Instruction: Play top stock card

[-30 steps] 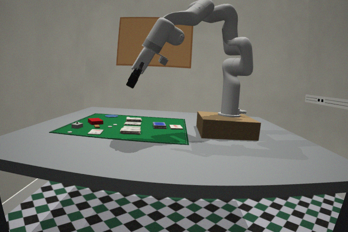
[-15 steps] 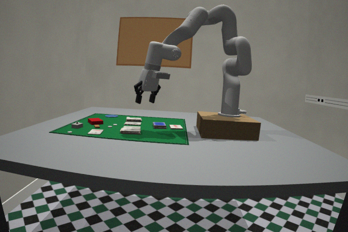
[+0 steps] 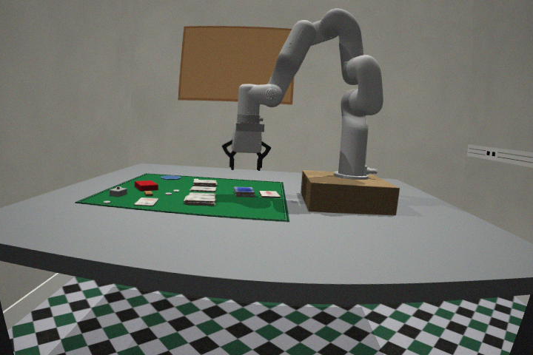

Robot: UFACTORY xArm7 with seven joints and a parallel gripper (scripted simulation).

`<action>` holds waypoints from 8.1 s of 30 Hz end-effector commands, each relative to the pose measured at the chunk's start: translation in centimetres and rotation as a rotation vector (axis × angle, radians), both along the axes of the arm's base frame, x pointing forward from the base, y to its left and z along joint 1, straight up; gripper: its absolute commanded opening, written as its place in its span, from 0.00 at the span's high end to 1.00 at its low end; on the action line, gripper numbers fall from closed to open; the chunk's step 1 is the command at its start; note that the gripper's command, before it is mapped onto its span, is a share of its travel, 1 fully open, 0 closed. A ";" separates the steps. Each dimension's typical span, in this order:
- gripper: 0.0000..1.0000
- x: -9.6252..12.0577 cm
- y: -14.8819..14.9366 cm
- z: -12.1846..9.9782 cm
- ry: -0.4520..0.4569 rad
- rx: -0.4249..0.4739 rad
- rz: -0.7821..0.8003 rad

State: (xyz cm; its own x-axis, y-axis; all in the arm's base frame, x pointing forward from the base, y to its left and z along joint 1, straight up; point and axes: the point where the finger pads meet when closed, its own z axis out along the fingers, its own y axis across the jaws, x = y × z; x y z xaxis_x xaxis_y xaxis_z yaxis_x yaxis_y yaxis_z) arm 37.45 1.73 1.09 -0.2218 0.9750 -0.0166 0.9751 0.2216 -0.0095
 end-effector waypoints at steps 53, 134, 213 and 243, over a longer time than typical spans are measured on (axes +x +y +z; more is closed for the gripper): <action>0.00 0.1 0.0 0.0 0.044 -0.040 1.795; 0.13 0.2 -0.2 -5.4 0.040 0.009 3.124; 0.13 0.2 -0.2 -5.5 0.040 0.009 3.124; 0.13 0.3 -0.2 -6.3 0.040 0.009 3.124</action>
State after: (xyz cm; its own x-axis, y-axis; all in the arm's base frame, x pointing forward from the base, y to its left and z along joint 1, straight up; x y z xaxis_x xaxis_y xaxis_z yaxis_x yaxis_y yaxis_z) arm 37.61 1.48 -5.27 0.2049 -0.9788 0.0063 -0.9788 -0.2049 0.0052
